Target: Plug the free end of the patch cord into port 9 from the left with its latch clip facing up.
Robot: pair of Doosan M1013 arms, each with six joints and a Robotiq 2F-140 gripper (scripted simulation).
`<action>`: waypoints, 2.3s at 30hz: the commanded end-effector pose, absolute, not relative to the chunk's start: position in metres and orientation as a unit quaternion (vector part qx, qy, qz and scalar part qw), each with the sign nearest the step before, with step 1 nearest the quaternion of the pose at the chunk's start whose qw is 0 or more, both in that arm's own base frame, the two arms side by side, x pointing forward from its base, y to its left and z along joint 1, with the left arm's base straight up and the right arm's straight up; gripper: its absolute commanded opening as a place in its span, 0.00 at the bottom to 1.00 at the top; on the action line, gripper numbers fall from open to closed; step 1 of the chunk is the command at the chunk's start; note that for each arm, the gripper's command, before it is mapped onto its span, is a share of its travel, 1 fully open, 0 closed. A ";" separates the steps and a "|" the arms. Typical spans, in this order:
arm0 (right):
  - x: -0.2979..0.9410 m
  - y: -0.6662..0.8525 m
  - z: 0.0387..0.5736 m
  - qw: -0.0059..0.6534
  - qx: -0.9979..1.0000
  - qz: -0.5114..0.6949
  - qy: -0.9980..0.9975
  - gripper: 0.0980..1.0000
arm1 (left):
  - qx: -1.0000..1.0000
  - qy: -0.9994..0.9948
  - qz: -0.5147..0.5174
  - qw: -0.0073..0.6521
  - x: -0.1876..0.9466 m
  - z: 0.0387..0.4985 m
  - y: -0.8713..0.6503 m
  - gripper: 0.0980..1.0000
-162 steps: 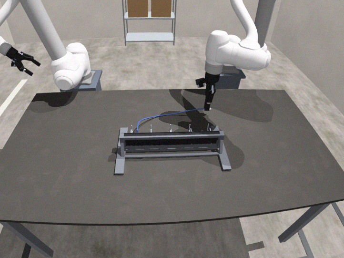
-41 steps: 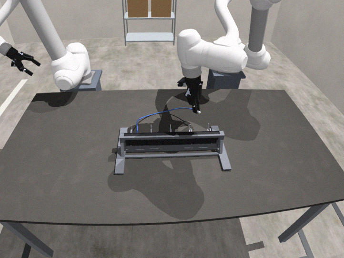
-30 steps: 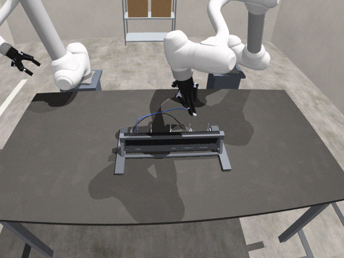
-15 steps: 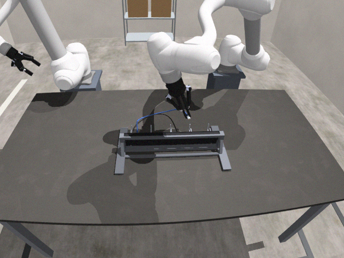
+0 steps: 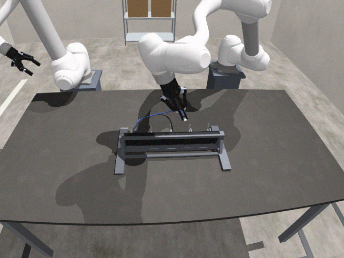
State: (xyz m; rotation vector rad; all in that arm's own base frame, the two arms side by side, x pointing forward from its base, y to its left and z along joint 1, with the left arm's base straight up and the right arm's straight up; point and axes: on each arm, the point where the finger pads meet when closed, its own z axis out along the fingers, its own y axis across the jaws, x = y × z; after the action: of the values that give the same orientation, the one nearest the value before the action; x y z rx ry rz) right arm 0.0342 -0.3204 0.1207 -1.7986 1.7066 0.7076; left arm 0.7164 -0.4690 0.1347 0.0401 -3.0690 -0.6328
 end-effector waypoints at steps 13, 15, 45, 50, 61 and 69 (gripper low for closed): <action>0.034 -0.321 0.121 0.278 -0.670 0.263 0.636 1.00 | -0.012 -0.978 -0.207 0.003 0.721 0.138 -0.475 0.00; 0.034 -0.321 0.121 0.278 -0.670 0.263 0.636 1.00 | -0.012 -0.978 -0.207 0.003 0.722 0.138 -0.475 0.00; 0.034 -0.321 0.121 0.278 -0.670 0.263 0.636 1.00 | -0.012 -0.978 -0.207 0.003 0.722 0.138 -0.475 0.00; 0.034 -0.321 0.121 0.278 -0.670 0.263 0.636 1.00 | -0.012 -0.978 -0.207 0.003 0.722 0.138 -0.475 0.00; 0.034 -0.321 0.121 0.278 -0.670 0.263 0.636 1.00 | -0.013 -0.978 -0.207 0.003 0.724 0.135 -0.475 0.00; 0.034 -0.321 0.121 0.278 -0.670 0.263 0.636 1.00 | -0.013 -0.978 -0.206 0.003 0.729 0.131 -0.475 0.00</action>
State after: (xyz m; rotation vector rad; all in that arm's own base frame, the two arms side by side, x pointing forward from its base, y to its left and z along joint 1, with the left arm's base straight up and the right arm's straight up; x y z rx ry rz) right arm 0.0342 -0.3204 0.1207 -1.7986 1.7066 0.7076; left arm 0.7267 -0.4749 0.1309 -0.0407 -3.0667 -0.6484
